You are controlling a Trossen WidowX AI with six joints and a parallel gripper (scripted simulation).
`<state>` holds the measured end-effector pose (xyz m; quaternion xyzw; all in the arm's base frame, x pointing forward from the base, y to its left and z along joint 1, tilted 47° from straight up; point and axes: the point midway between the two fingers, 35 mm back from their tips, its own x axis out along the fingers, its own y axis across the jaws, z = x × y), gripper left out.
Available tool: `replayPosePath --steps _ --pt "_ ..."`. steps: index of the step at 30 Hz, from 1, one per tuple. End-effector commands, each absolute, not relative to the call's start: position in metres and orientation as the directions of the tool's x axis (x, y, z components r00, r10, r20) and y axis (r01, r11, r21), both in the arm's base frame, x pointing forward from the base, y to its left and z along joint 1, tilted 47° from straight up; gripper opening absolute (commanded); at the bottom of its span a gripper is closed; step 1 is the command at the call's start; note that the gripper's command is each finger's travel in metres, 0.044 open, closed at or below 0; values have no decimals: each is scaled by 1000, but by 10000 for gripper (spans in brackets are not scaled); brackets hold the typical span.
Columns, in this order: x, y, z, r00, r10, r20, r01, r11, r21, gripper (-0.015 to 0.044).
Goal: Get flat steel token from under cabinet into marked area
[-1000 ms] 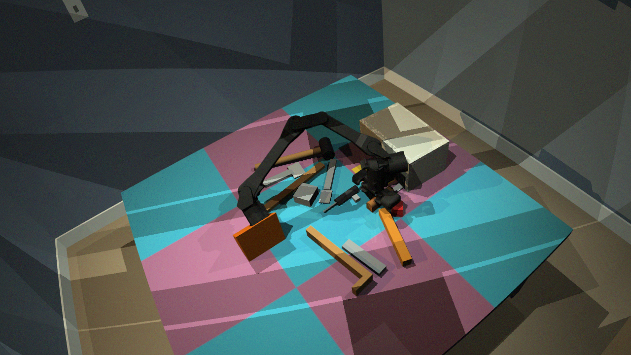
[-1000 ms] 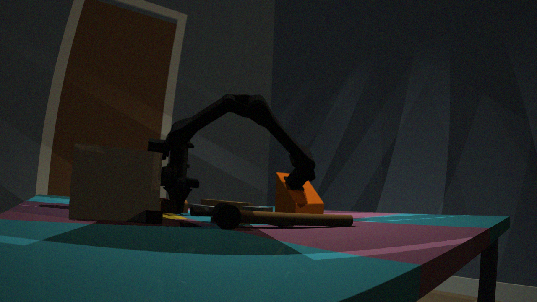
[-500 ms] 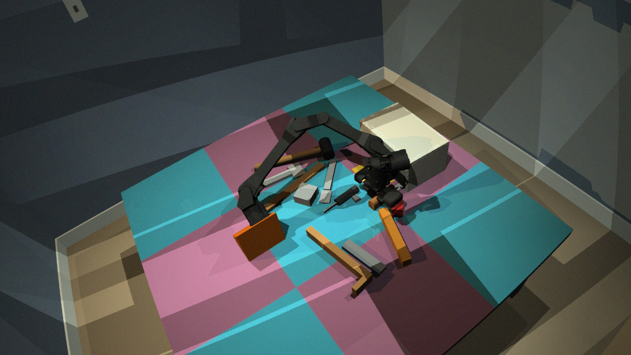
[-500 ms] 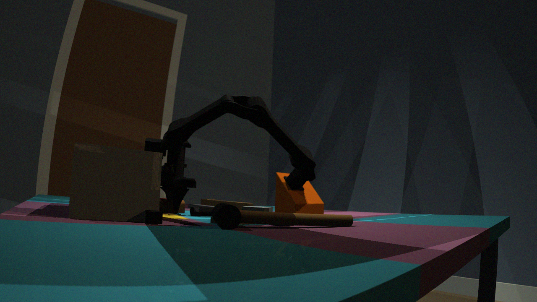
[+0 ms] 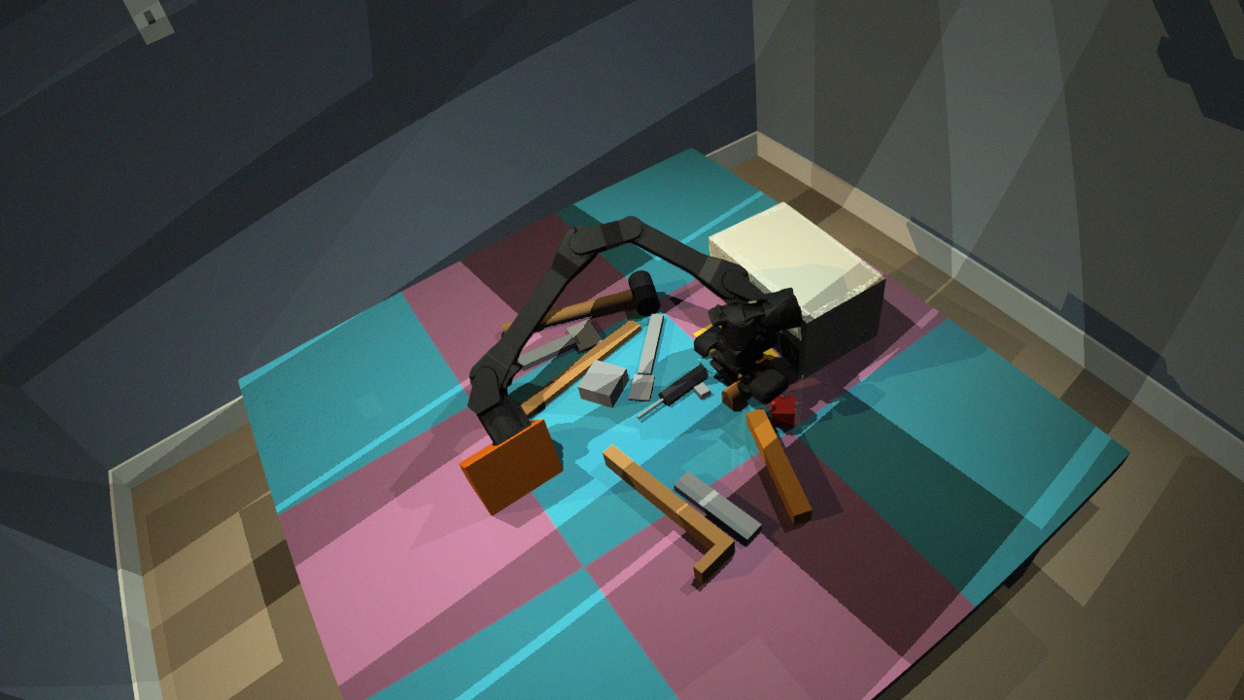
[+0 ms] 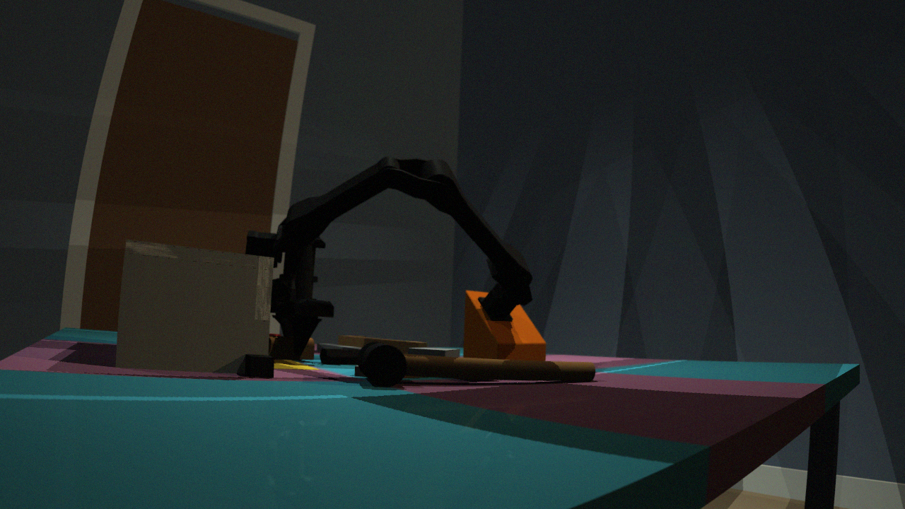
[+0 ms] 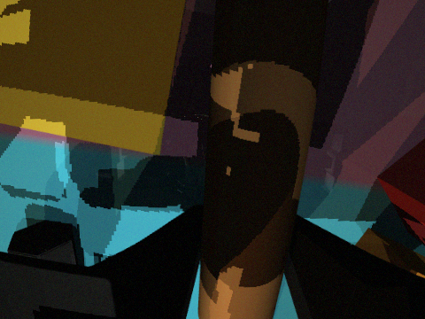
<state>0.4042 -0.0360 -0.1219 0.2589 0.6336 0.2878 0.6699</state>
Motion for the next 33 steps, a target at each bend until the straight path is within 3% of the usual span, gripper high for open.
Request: replayPosePath --steps 1,33 --pt "406 -29 -116 35 720 -693 -63 693 718 0" --pt "386 -29 -118 35 720 -693 -62 694 718 0"
